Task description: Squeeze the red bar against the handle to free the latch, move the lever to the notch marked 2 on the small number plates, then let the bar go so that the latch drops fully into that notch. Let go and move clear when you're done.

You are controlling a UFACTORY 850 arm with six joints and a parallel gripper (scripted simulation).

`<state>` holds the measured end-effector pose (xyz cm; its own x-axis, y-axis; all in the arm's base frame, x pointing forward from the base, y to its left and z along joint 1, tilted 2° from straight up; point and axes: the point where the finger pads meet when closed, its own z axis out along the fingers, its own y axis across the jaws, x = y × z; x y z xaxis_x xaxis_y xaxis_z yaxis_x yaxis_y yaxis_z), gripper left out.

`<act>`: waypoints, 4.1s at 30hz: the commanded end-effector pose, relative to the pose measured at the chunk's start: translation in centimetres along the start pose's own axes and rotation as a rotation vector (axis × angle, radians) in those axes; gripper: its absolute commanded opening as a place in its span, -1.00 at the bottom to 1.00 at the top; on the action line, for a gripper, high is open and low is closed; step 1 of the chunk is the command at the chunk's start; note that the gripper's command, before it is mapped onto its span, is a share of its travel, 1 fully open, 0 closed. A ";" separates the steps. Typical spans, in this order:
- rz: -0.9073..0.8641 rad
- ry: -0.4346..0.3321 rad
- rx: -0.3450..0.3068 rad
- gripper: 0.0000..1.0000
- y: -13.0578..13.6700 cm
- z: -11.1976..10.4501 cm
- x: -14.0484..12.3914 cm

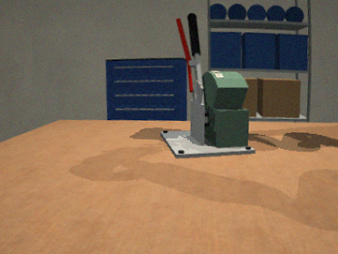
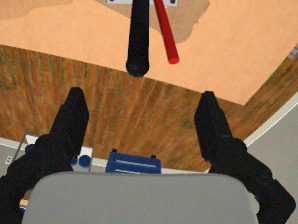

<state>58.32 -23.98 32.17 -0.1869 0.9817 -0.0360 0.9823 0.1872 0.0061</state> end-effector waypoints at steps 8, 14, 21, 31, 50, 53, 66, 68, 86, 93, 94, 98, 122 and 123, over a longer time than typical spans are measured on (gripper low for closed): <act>0.000 -0.001 -0.002 0.99 0.1 0.1 0.0; 0.000 -0.001 -0.002 0.99 0.1 0.5 0.0; 0.000 -0.001 -0.002 0.99 0.1 1.1 -0.1; 0.000 -0.001 -0.002 0.99 0.1 1.8 -0.1; 0.000 -0.001 -0.002 0.99 0.1 2.8 -0.1; 0.000 -0.001 -0.002 0.99 0.1 2.9 -0.1; 0.000 -0.001 -0.002 0.99 0.1 2.9 -0.1; 0.000 -0.001 -0.002 0.99 0.1 2.9 -0.1; 0.000 -0.001 -0.002 0.99 0.2 2.9 -0.1; 0.000 -0.001 -0.002 0.99 0.2 2.9 -0.1; 0.000 -0.001 -0.002 0.99 0.2 2.9 -0.1; 0.000 -0.001 -0.002 0.99 0.2 2.9 -0.1; 0.000 -0.001 -0.002 0.99 0.2 4.3 -0.1; 0.000 -0.001 -0.002 0.99 0.2 4.4 -0.1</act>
<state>58.52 -24.19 28.14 -0.1868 0.9817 -0.0359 0.9823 0.1872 0.0059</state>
